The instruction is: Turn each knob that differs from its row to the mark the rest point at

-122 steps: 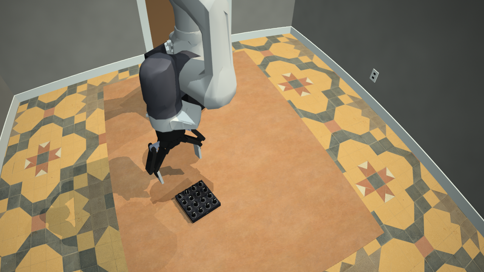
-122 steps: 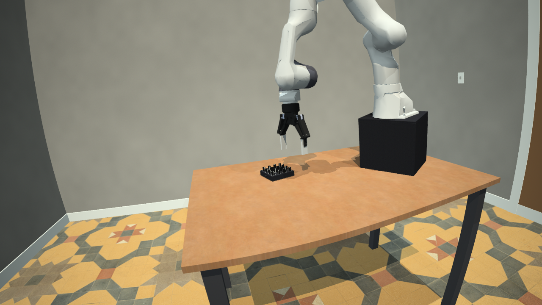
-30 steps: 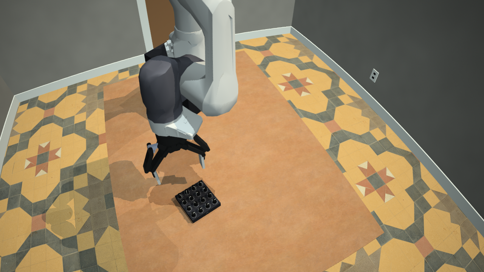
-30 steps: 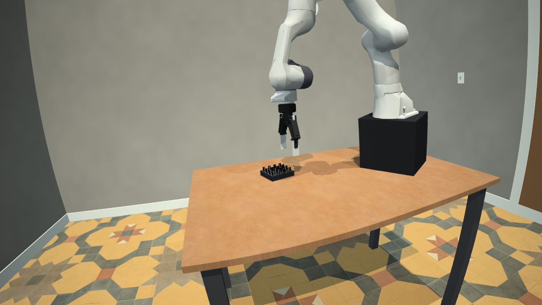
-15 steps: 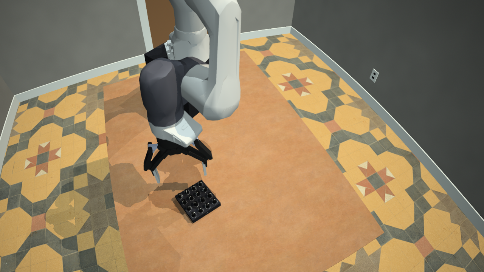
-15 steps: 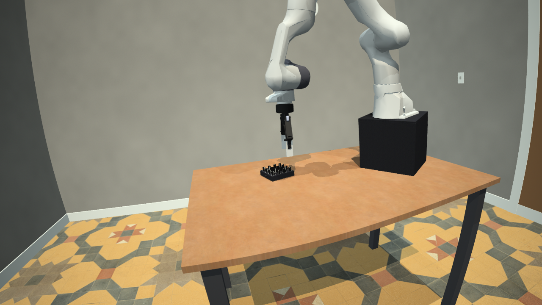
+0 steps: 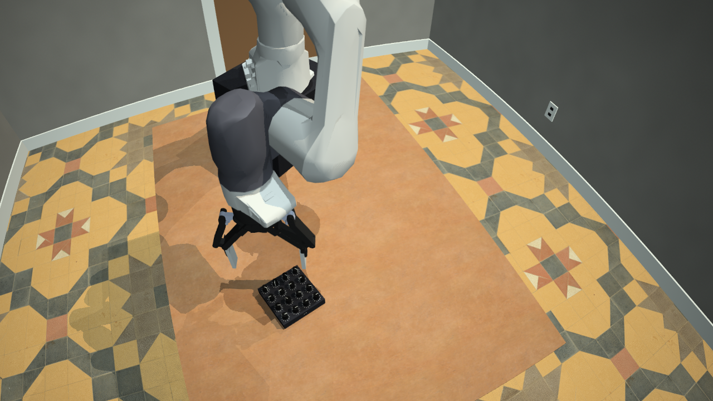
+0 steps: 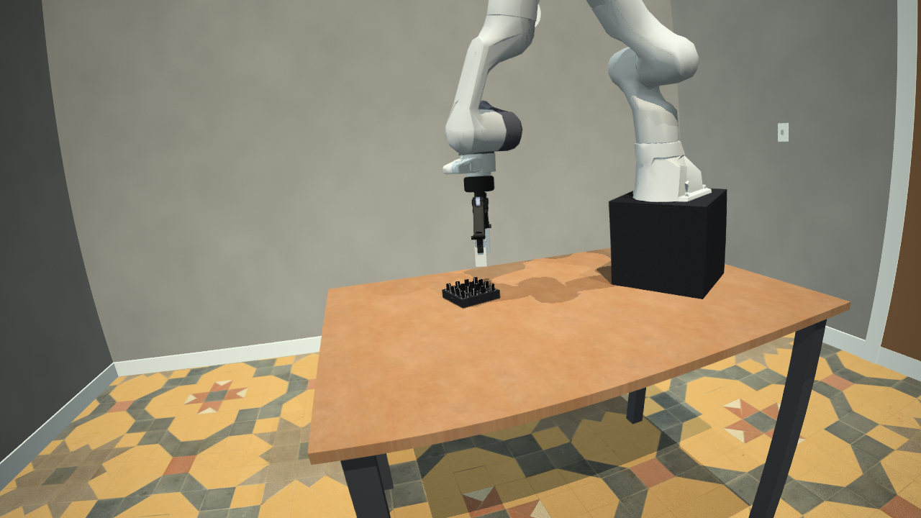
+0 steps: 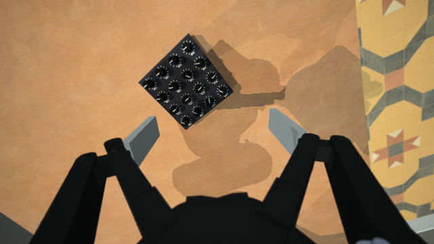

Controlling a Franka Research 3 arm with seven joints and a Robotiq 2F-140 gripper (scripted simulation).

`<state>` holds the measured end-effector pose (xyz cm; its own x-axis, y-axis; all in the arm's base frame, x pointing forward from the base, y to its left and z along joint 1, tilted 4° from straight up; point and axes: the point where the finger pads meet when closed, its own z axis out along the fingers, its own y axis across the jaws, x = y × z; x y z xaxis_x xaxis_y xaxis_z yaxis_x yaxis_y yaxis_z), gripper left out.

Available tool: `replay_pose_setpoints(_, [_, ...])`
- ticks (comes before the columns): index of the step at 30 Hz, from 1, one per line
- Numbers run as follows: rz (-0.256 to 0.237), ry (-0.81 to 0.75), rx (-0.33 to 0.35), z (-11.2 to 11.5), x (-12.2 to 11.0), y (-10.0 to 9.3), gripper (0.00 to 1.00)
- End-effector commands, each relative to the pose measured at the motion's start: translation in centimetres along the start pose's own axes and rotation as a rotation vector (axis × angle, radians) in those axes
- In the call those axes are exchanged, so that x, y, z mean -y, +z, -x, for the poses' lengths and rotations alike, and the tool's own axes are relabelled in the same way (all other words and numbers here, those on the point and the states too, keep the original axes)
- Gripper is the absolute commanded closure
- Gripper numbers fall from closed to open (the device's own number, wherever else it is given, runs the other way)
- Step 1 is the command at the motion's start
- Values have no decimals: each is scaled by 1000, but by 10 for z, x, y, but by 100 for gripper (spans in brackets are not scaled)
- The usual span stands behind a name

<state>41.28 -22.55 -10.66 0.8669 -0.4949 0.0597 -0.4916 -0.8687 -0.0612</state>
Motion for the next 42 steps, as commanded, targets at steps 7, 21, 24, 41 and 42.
replay_pose_setpoints(7, [6,231,32,-4,6,0,0])
replay_pose_setpoints(21, [9,415,29,-15,11,-2,0])
replay_pose_setpoints(24, [10,455,28,-18,12,-3,0])
replay_pose_setpoints(41, [12,677,22,-32,21,-8,0])
replay_pose_setpoints(42, [12,691,22,-33,21,-8,0])
